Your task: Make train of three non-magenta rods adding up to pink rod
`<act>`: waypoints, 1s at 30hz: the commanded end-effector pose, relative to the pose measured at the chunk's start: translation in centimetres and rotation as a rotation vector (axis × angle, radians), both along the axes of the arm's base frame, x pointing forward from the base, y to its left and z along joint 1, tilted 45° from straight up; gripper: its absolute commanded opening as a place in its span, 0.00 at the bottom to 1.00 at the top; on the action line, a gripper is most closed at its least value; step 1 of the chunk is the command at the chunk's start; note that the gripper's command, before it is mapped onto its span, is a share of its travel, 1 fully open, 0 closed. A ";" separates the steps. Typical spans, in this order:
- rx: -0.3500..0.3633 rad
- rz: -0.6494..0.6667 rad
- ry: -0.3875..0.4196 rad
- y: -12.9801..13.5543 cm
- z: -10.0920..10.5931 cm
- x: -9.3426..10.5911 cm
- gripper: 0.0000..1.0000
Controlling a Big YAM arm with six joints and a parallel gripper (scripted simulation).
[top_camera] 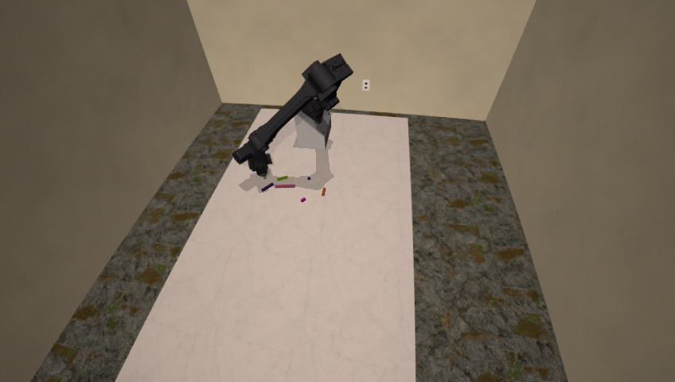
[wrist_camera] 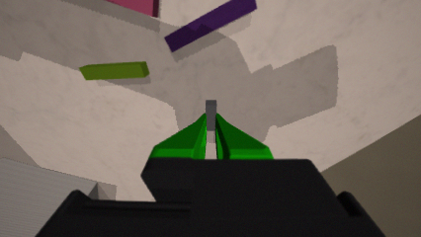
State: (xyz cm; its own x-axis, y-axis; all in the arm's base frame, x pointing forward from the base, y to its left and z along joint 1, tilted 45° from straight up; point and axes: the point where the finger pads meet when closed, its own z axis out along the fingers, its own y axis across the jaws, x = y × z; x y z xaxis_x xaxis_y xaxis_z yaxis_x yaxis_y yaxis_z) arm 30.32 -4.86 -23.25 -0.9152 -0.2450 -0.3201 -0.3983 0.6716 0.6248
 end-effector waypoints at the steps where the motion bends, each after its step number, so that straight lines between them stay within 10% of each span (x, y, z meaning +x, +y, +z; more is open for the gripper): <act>1: -0.019 -0.018 -0.035 -2.2 1.3 1.1 0.04; 17: -0.039 -0.018 -0.053 -9.2 7.7 1.3 0.04; 30: -0.014 -0.011 -0.020 -7.6 7.4 -0.3 0.04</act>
State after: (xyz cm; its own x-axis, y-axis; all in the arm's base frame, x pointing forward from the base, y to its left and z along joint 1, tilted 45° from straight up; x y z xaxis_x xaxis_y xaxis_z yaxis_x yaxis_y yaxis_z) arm 29.89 -11.77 -16.25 -0.9142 -0.2436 -0.3238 -0.3998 0.6729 0.6224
